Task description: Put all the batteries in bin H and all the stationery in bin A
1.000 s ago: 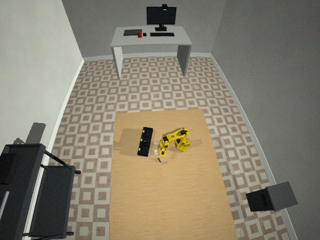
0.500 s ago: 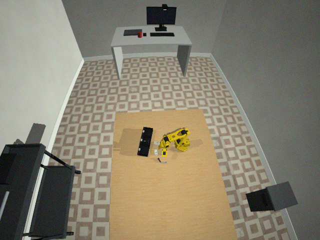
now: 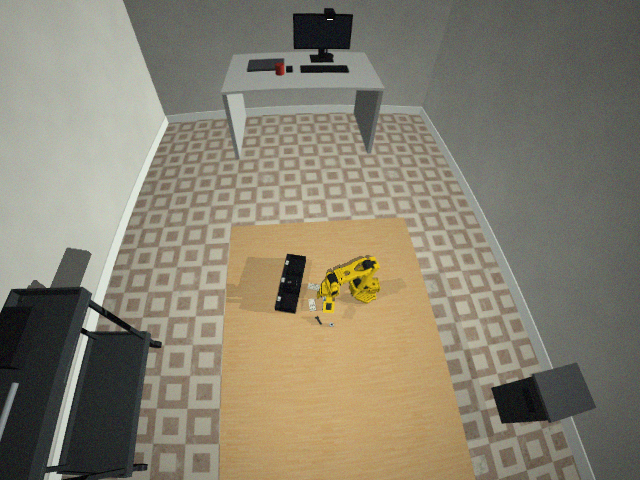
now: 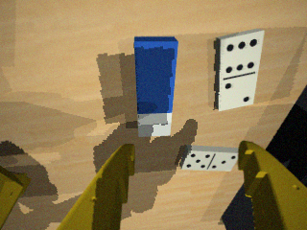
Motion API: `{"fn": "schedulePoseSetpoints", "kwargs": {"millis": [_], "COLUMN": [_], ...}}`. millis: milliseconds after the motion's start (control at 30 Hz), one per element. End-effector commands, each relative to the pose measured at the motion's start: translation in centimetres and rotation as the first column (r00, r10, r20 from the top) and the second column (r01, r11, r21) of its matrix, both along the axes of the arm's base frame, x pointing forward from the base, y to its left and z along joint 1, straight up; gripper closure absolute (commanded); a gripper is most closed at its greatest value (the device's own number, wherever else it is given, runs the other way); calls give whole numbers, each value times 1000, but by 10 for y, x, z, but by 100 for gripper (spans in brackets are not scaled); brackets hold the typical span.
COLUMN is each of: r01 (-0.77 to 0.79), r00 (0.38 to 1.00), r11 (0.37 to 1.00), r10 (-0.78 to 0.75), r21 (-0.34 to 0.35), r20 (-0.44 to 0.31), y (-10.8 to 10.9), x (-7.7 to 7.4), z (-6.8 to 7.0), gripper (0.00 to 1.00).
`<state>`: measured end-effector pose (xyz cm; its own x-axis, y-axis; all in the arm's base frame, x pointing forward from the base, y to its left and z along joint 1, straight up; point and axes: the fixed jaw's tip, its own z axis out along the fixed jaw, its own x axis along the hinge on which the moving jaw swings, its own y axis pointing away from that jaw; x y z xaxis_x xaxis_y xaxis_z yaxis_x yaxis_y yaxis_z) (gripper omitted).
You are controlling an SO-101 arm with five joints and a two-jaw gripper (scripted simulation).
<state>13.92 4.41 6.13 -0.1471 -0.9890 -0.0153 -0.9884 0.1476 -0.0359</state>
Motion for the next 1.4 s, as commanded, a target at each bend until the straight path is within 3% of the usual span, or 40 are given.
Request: {"fn": "schedulePoseSetpoints", "kwargs": {"millis": [0, 433, 933, 1367], "r01": [-14, -14, -14, -14], "r00": [1000, 1000, 1000, 1000], "r11": [1000, 1000, 1000, 1000], "r10": [14, 14, 14, 14], "r21": [1, 1, 1, 1], "r20": [0, 0, 0, 0], "y": [1, 2, 2, 2], "x": [-1, 1, 2, 1], "z": [0, -10, -39, -49], "gripper": [73, 73, 73, 73]}}
